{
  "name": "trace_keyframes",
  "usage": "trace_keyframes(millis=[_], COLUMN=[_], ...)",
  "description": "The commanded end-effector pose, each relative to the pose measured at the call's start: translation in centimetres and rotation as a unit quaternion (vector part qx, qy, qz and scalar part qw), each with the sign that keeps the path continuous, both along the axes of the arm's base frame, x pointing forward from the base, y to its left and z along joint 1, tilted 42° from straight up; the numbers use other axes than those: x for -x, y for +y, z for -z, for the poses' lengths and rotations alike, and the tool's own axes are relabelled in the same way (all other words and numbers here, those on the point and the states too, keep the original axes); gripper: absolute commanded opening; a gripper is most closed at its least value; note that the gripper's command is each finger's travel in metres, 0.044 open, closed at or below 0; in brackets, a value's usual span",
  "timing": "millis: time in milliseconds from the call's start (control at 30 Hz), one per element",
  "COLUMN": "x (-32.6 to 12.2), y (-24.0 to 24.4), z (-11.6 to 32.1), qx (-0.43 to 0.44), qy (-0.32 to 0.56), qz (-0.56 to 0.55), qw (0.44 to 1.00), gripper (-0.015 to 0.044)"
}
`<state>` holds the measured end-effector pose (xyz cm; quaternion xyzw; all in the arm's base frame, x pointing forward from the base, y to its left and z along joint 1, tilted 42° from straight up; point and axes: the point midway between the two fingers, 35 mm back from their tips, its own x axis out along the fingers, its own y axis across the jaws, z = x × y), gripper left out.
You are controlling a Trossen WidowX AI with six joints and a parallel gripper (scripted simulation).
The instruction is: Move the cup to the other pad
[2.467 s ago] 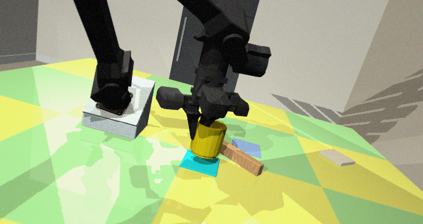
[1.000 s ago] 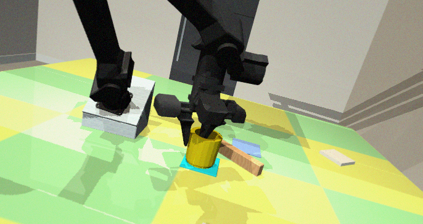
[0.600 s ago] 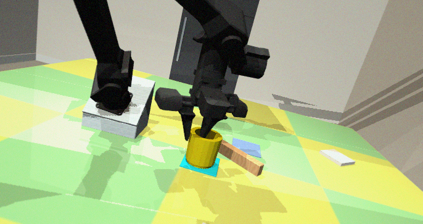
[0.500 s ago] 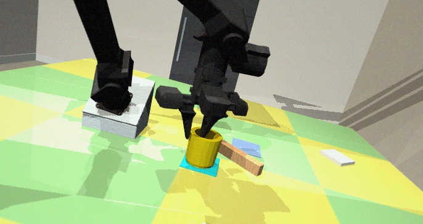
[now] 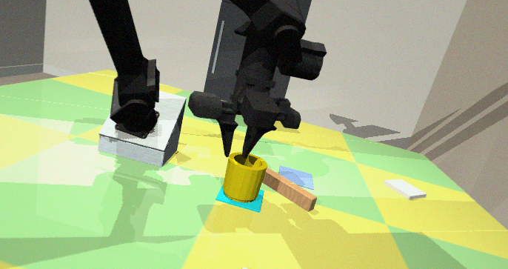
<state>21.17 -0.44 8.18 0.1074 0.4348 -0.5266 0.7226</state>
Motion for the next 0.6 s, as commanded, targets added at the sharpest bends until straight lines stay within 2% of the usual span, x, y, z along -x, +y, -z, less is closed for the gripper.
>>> trace_keyframes(millis=[0, 267, 567], x=[-0.04, 0.24, 0.22], y=[0.55, 0.97, 0.70], z=[-0.57, -1.15, -0.81], qx=[-0.004, -0.003, 0.001], qy=[-0.004, -0.004, 0.000], qz=[0.001, 0.001, -0.001], qw=[1.000, 1.000, 1.000], gripper=[0.0147, 0.0147, 0.0383])
